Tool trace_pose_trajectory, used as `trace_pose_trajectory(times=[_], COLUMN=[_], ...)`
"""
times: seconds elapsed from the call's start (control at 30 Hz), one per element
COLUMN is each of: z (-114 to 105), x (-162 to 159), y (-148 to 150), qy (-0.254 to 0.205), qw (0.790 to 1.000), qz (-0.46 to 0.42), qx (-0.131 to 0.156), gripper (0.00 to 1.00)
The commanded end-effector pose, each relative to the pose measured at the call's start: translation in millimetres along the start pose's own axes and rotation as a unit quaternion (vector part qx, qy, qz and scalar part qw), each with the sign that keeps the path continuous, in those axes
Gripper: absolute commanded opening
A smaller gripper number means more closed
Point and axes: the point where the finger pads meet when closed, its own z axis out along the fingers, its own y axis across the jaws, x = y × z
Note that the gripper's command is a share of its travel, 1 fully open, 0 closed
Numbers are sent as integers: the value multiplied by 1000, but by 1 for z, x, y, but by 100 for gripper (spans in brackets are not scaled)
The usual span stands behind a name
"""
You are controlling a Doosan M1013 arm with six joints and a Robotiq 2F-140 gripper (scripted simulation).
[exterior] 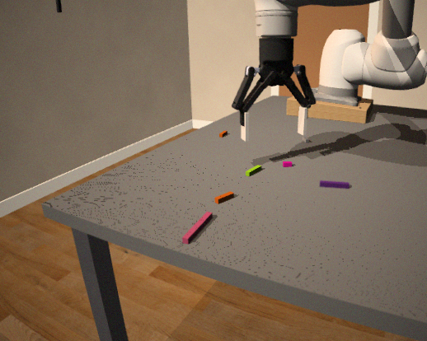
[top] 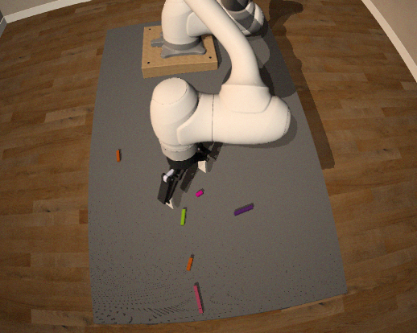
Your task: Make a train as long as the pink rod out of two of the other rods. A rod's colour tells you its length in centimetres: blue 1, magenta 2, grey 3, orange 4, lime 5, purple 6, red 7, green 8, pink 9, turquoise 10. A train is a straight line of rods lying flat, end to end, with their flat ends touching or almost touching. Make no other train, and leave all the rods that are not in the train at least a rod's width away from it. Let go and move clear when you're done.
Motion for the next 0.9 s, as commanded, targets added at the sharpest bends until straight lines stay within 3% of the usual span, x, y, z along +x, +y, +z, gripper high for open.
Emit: trace_pose_trajectory(times=[0.0, 0.13, 0.87], z=[0, 0, 0], x=[38, 60, 60], y=[-19, -32, -32], qy=[-1, -1, -1], qw=[1000, 1000, 1000], qz=[0, 0, 0], qx=[0, 0, 0], gripper=[100, 100, 100])
